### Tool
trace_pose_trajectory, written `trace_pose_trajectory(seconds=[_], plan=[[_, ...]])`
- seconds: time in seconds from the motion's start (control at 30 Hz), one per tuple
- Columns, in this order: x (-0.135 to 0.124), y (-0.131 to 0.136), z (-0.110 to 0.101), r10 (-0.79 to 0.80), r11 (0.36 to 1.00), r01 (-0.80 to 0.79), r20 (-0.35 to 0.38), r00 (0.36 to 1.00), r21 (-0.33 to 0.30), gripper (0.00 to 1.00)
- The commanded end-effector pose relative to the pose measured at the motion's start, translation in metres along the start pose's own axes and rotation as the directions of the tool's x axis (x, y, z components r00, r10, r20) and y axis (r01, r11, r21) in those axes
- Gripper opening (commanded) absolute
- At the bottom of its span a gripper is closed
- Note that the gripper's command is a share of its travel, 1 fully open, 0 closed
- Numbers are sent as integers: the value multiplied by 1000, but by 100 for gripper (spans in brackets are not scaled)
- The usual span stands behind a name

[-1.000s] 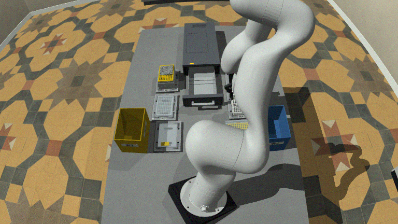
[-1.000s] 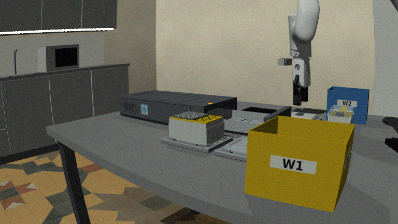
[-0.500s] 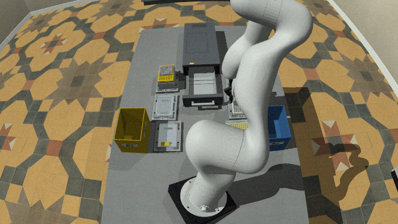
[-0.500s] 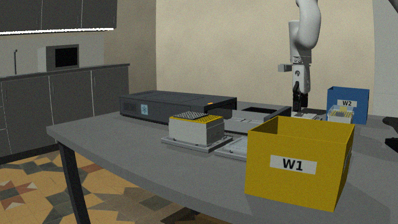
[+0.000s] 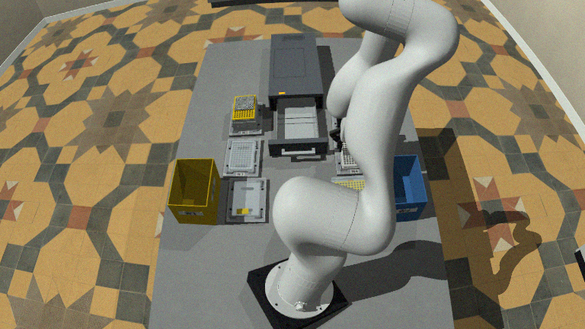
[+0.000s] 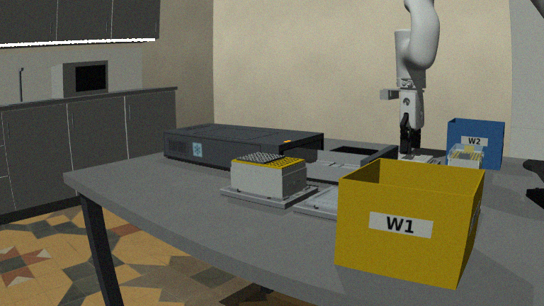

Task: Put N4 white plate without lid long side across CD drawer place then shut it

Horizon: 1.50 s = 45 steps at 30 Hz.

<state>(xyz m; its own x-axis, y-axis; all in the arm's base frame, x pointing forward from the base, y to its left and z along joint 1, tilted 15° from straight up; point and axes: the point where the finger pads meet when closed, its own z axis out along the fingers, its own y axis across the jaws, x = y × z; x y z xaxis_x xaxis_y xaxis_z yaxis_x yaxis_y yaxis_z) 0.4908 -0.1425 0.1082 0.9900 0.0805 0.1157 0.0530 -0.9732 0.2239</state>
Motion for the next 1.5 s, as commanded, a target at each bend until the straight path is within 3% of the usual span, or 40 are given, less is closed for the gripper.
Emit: trace_pose_trajectory(seconds=[0.0, 1.47], plan=[[1, 0, 1, 0, 1000, 0, -2, 1000, -1, 100], [1, 0, 19, 0, 1000, 0, -2, 1000, -1, 100]])
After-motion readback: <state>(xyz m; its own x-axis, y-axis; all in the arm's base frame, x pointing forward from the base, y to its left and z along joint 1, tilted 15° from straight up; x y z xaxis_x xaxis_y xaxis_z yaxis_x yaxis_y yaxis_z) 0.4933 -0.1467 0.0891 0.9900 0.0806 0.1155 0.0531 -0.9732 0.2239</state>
